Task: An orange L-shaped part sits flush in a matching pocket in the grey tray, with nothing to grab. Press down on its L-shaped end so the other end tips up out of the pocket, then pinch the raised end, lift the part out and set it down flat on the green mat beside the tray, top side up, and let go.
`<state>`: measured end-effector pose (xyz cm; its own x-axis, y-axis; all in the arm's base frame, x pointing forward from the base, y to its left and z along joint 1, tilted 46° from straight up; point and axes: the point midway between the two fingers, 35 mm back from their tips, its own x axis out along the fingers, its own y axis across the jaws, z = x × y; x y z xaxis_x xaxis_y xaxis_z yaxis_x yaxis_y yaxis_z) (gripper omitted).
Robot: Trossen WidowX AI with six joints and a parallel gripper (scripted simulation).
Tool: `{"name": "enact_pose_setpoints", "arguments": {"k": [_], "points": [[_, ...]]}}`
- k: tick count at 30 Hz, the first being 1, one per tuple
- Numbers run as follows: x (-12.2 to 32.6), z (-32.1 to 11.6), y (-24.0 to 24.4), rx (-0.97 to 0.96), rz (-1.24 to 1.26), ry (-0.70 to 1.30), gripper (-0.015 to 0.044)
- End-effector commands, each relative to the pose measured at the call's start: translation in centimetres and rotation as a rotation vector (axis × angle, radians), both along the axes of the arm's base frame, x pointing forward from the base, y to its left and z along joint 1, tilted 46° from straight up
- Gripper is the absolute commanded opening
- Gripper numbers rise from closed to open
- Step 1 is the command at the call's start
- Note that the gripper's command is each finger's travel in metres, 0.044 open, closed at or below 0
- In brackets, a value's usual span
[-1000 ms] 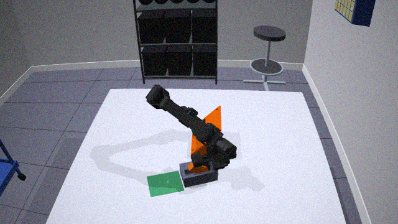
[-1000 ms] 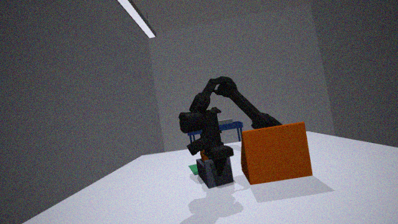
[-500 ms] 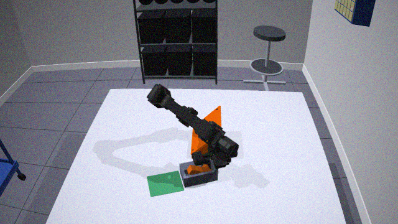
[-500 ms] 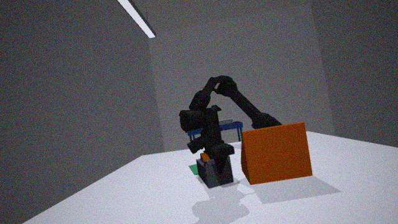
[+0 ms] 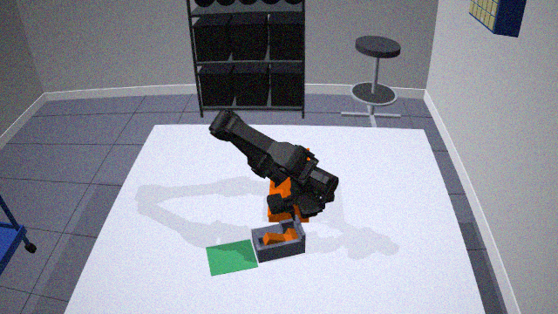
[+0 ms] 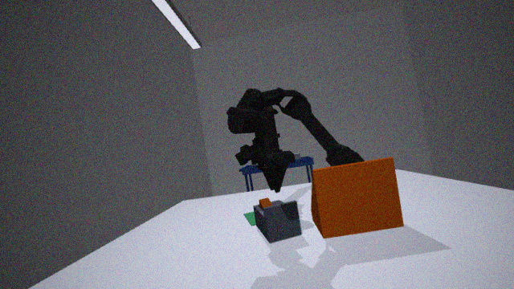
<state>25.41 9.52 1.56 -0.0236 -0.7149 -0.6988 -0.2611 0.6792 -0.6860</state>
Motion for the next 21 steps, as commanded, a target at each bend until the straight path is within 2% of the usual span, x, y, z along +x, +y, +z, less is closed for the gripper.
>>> {"name": "enact_pose_setpoints", "arguments": {"k": [1,21], "points": [[-0.17,1.69,1.18,0.005,-0.005,-0.004,0.0180],[-0.17,1.47,0.87,-0.001,-0.003,0.001,0.0180]]}}
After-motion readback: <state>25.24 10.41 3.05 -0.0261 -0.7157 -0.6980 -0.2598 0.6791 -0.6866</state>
